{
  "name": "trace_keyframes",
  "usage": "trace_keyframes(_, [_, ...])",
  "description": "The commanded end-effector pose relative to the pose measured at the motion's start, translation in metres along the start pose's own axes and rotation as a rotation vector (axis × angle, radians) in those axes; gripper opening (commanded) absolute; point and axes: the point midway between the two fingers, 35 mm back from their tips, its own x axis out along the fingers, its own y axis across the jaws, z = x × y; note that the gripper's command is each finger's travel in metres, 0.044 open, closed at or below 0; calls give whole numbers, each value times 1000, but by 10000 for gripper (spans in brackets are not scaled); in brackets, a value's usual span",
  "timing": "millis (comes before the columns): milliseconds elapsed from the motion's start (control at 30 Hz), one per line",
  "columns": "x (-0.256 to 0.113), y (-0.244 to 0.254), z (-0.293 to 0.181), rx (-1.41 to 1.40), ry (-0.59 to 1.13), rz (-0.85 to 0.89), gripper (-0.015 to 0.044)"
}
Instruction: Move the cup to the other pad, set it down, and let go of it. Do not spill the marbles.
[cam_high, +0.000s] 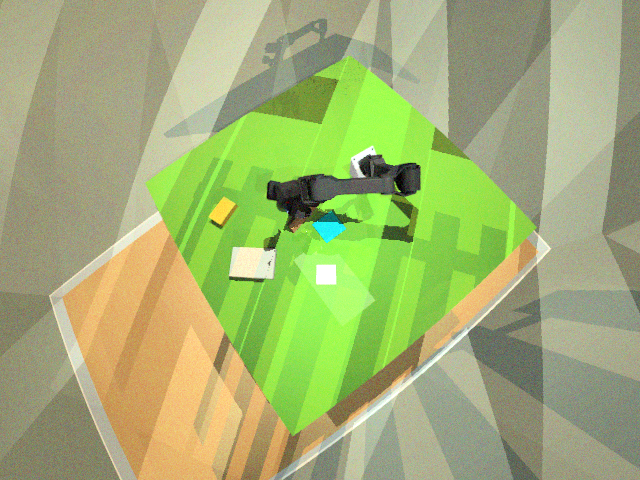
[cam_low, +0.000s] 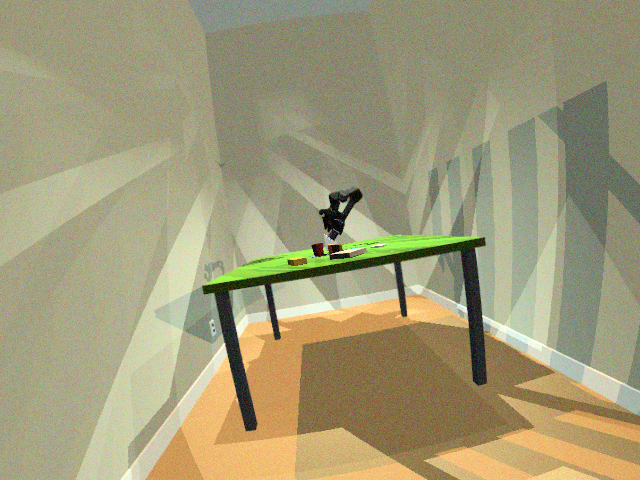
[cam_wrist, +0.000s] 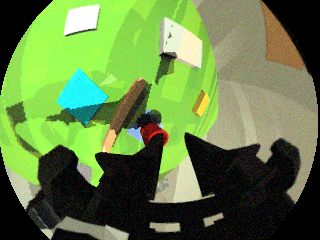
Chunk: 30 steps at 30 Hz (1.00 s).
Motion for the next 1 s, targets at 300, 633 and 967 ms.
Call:
trace_keyframes(300, [45,25,-82,-114,-186,546,148])
trace_keyframes(633, [47,27,-82,-114,-186,546,148])
trace_keyframes(967, [61,34,-79,-114,-186,546,148])
